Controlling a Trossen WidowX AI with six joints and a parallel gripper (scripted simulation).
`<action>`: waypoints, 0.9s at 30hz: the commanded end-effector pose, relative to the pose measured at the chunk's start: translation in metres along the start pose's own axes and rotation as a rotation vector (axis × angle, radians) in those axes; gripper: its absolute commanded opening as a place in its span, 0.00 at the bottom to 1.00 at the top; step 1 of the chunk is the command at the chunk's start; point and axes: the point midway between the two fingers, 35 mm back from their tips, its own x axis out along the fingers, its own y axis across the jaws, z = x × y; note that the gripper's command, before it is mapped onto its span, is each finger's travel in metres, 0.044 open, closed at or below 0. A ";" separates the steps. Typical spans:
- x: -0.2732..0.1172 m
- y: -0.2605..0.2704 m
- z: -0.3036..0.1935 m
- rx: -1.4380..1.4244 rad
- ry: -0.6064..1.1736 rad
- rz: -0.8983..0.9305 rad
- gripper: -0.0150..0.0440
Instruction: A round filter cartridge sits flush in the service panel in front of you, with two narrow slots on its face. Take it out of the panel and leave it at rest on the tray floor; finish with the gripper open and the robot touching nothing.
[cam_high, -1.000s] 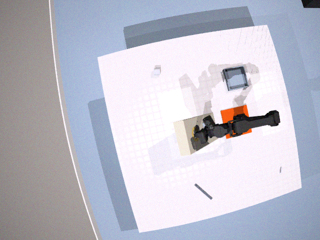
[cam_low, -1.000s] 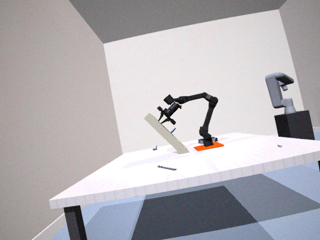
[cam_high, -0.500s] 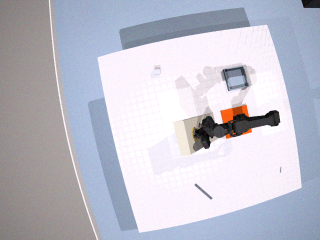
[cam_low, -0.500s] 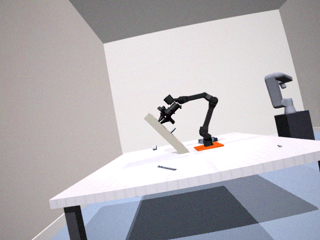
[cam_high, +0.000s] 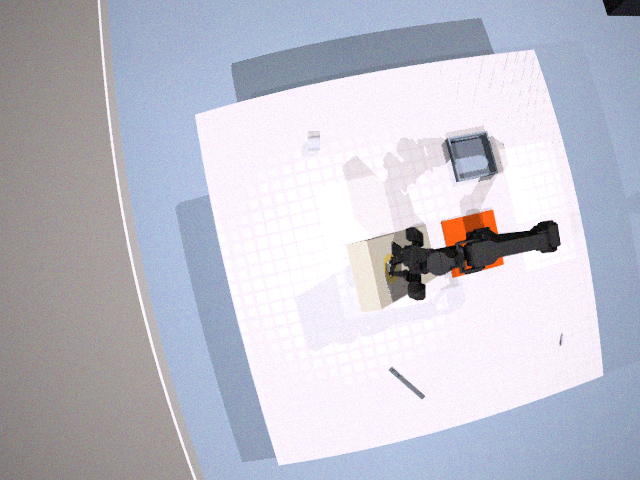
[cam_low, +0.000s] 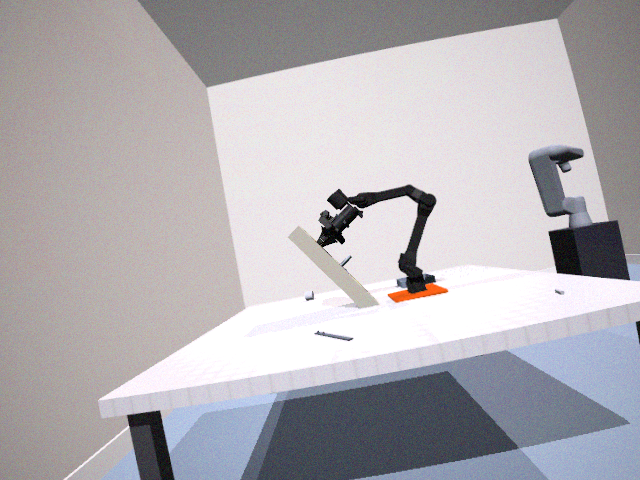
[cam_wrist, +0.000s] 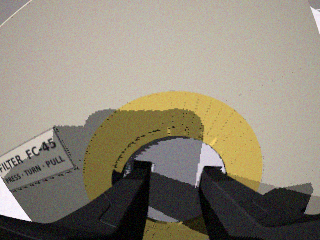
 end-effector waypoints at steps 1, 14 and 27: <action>0.009 0.001 0.002 -0.037 -0.001 0.002 0.25; 0.009 0.001 0.002 0.037 -0.001 0.002 0.25; 0.009 0.001 0.002 0.037 -0.001 0.002 0.25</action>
